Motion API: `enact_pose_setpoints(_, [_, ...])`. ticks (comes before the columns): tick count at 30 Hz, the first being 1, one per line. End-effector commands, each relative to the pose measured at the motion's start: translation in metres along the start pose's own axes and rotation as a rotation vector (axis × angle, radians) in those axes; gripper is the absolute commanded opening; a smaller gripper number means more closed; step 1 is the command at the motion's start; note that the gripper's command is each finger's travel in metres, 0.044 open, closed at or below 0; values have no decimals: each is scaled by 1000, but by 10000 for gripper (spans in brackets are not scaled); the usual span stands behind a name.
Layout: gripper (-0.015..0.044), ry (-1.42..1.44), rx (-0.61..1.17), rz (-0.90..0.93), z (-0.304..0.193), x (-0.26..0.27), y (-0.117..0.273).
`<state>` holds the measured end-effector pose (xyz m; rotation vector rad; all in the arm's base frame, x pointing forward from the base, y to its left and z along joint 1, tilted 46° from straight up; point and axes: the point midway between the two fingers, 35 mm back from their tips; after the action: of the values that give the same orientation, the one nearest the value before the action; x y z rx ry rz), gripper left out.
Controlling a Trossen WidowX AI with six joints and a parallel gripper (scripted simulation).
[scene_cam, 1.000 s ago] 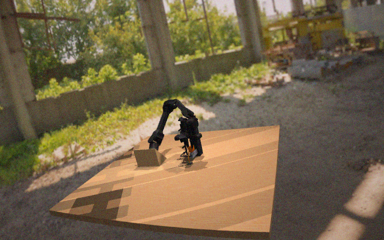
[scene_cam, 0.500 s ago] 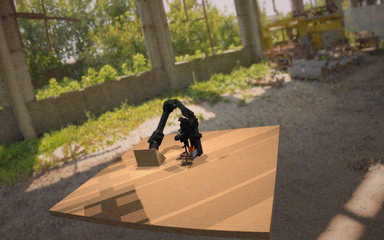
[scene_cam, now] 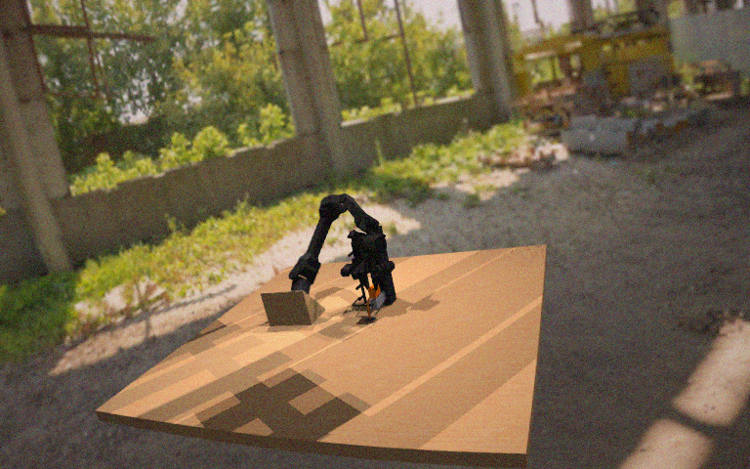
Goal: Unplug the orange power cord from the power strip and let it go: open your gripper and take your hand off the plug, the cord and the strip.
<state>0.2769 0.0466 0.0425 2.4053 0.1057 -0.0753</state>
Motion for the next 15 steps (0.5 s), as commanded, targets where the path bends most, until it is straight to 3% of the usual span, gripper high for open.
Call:
enact_pose_setpoints(1, [0, -22, -62, 10, 31, 1, 8])
enact_pose_setpoints(15, [0, -24, -63, 10, 53, -1, 13])
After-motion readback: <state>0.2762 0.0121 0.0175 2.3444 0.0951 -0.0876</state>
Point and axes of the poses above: the point midway between the two fingers, 35 mm back from their tips, its own y axis back along the fingers, its own x axis across the jaws, z = x × y, and after that the axes turned 3 degrees about -y, right-handed
